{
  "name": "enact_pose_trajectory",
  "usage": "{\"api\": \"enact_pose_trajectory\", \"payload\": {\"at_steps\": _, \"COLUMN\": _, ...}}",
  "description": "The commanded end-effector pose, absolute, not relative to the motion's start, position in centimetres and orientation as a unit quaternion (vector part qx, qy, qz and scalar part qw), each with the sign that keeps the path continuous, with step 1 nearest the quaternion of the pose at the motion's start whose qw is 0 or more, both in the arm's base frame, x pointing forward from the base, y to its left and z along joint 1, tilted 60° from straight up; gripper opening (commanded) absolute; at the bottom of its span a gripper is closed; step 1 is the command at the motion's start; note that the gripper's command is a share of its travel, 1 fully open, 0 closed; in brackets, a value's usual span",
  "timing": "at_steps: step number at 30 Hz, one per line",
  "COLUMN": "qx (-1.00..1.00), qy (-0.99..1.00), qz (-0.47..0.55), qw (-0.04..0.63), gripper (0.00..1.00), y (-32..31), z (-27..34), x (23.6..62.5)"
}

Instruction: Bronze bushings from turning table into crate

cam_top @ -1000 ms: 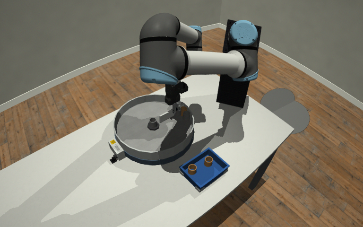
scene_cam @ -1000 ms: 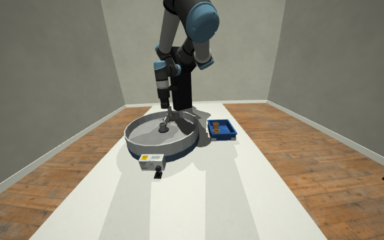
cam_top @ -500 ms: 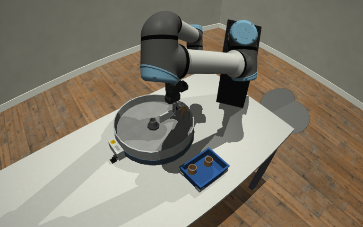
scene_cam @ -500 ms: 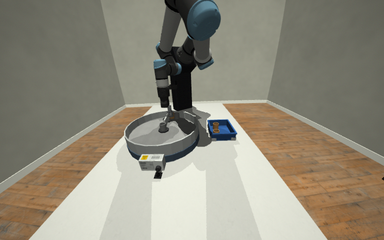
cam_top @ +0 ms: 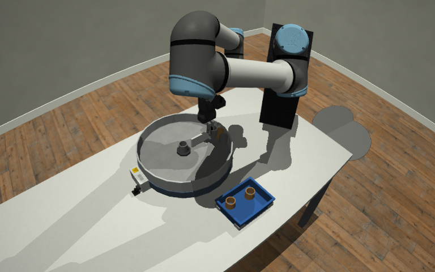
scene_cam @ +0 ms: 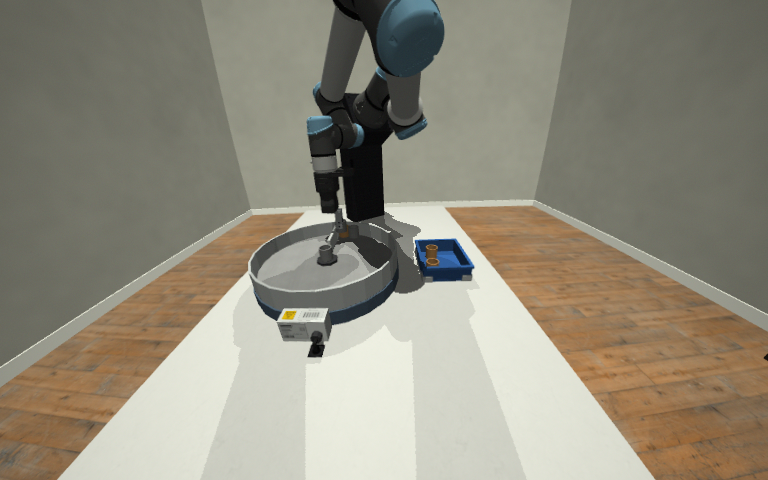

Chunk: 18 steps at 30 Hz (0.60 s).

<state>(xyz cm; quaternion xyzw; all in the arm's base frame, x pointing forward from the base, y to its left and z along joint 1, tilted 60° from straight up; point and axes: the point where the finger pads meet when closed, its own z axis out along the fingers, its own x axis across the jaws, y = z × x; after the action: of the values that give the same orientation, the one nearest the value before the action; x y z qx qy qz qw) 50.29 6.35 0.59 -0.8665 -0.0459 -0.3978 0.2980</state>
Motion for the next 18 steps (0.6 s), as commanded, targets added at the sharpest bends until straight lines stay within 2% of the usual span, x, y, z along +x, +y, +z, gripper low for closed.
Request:
{"api": "enact_pose_trajectory", "payload": {"at_steps": 1, "qx": -0.867, "qy": -0.046, "qz": -0.398, "qw": 0.298, "gripper": 0.0, "y": 6.27, "z": 0.65, "x": 50.25}}
{"api": "enact_pose_trajectory", "payload": {"at_steps": 18, "qx": -0.867, "qy": -0.046, "qz": -0.398, "qw": 0.298, "gripper": 0.0, "y": 5.87, "z": 1.02, "x": 49.76}}
